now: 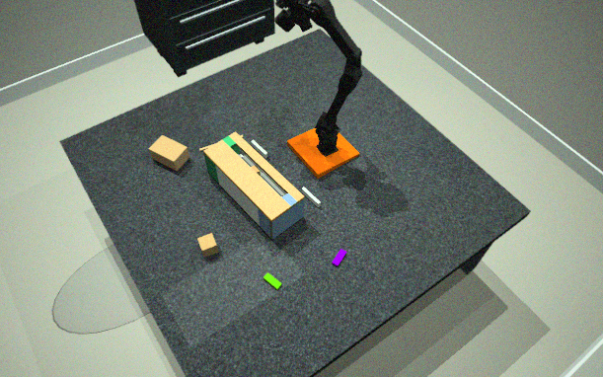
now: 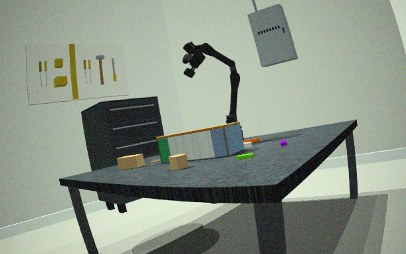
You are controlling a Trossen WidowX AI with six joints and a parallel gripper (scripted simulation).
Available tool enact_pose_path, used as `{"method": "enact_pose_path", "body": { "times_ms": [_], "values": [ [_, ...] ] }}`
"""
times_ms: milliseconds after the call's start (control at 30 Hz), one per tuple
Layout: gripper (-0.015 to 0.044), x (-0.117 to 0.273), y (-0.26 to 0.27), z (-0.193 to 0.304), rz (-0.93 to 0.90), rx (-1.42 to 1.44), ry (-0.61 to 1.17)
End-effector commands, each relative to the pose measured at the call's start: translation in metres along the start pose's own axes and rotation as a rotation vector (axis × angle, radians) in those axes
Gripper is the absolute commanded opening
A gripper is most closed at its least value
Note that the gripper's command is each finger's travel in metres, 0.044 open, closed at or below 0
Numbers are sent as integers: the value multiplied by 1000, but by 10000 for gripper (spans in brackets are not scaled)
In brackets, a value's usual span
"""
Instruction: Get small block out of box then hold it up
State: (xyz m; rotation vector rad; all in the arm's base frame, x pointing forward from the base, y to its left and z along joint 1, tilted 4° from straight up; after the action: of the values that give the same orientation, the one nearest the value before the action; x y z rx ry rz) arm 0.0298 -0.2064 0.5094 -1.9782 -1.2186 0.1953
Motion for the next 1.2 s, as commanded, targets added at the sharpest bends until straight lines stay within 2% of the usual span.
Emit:
{"method": "enact_pose_path", "body": {
  "times_ms": [0, 233, 567, 867, 1167],
  "values": [
    [400, 0, 2, -1, -8, 10, -3],
    [400, 23, 90, -19, -286, 400, -145],
    [400, 102, 218, 3, -631, 1065, -427],
    [400, 190, 299, 82, -840, 1723, -727],
    [400, 261, 328, 201, -925, 2405, -1036]
  ]
}}
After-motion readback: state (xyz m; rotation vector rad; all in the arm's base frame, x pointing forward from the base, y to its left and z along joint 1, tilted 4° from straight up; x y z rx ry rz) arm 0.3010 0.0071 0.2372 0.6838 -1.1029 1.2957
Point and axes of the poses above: the point midway between the two fingers, 35 mm back from their tips, its own x axis back along the fingers, its own y axis across the jaws, z = x × y, the point moved 5 cm from there along x, back along the fingers, and after that the axes turned 5 degrees about -x, right-handed, at the moved point
